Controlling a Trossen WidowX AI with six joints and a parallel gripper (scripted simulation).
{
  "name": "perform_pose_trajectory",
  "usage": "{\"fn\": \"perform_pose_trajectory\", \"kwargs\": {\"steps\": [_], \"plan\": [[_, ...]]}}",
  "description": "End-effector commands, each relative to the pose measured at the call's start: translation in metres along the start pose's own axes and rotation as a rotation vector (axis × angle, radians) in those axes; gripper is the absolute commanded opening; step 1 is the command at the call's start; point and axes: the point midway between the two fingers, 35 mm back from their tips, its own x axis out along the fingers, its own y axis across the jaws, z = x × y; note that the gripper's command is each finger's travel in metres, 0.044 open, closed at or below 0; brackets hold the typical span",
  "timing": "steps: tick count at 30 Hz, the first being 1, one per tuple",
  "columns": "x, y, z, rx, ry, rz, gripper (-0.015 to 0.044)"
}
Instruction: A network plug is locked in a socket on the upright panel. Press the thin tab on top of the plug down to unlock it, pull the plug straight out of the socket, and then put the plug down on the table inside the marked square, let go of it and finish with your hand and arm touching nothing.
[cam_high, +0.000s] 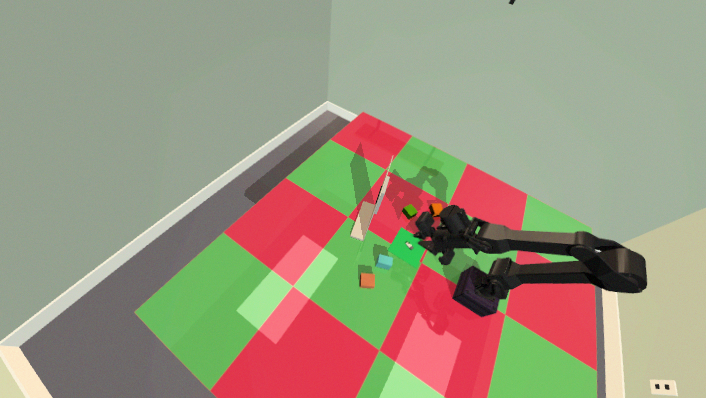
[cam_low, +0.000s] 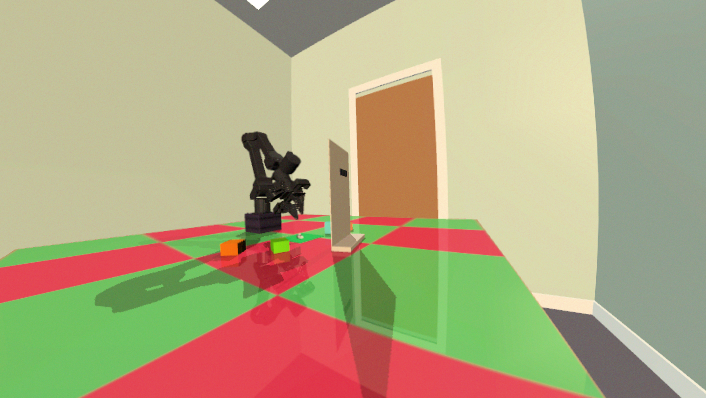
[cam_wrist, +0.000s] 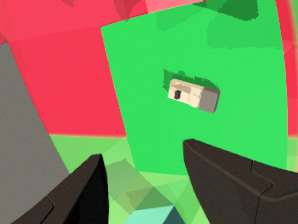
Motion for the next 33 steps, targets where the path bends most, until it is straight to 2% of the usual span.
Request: {"fn": "perform_pose_trajectory", "kwargs": {"steps": [1,33], "plan": [[-0.006,0.004,0.0,0.004,-0.001,0.004,0.0156],[-0.044,0.019,0.0,0.004,-0.001,0.003,0.0156]]}}
